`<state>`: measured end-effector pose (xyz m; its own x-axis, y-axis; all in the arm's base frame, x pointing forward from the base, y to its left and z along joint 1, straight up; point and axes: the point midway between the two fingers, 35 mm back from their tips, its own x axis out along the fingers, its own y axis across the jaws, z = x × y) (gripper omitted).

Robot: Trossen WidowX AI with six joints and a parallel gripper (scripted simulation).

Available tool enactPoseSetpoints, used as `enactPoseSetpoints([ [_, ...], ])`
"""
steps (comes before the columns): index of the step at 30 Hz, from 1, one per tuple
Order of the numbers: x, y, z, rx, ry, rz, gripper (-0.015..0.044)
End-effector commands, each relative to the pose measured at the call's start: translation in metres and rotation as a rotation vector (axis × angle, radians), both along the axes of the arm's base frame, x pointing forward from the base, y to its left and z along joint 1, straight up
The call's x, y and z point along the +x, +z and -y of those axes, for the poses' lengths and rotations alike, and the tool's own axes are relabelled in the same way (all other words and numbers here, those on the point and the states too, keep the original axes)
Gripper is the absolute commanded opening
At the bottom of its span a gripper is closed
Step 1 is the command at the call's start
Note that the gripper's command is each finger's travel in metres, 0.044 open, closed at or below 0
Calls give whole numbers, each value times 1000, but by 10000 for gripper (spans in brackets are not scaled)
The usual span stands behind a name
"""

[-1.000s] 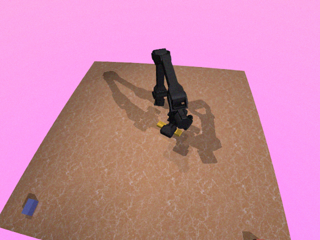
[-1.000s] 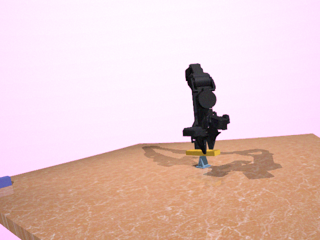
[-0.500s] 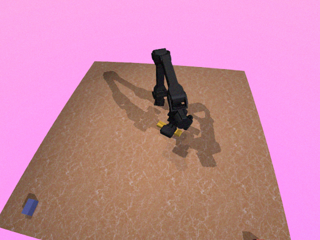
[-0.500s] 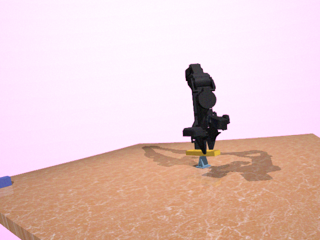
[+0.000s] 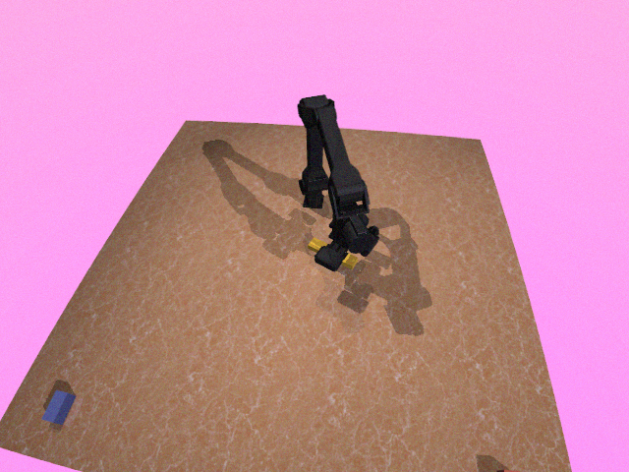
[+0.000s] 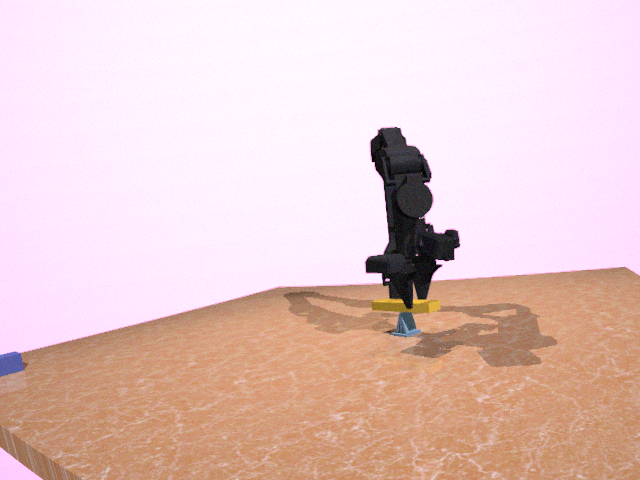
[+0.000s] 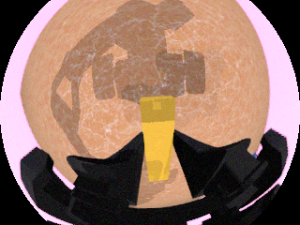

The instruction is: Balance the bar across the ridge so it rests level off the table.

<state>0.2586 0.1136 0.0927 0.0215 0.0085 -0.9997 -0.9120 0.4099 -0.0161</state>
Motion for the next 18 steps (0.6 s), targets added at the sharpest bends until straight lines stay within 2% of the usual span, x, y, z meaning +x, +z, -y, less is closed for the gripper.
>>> enactPoseSetpoints([
  [1, 0, -2, 0, 1, -4, -1, 0],
  [18, 0, -1, 0, 1, -4, -1, 0],
])
